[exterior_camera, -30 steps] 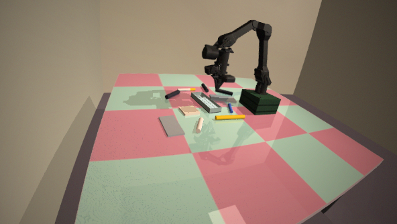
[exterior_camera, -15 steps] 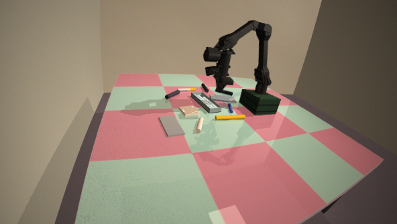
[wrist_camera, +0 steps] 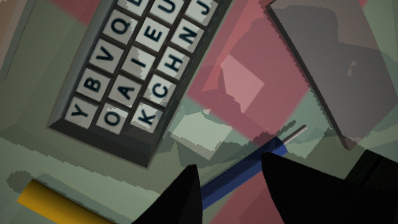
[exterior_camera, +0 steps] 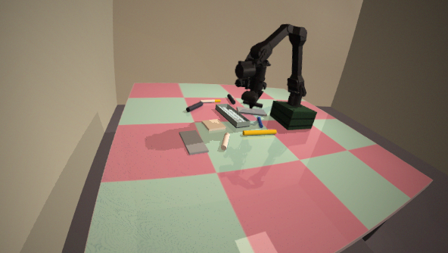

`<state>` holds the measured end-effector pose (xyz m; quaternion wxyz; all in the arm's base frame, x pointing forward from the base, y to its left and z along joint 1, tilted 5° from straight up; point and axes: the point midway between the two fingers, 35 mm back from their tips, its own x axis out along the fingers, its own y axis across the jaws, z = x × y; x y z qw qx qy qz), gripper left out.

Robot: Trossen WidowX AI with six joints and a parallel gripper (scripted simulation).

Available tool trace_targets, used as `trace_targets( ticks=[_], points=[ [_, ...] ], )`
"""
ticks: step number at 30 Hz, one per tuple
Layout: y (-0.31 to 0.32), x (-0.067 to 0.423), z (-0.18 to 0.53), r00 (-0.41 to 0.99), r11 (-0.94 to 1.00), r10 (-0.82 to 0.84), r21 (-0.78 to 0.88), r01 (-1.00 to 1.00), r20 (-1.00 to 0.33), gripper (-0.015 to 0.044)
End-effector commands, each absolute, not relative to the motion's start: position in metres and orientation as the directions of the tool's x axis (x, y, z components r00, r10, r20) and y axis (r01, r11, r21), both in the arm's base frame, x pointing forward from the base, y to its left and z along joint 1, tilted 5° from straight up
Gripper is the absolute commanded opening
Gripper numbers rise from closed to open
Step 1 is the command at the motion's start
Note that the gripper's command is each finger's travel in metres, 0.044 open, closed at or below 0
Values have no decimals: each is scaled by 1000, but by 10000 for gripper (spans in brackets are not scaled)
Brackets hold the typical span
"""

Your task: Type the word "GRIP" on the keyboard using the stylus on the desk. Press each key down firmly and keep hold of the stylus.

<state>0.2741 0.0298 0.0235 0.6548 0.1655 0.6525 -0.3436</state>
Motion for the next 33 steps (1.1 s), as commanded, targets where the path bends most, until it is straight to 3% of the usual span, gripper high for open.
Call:
trace_targets(
  ticks=[1,14,33],
  points=[
    [36,235,8,-166,118,-424,-236,965,-890,150],
    [39,218,4,-165,-339,-530,29,941,-832,150],
    [39,217,4,-165,-342,-530,32,939,-832,150]
  ],
)
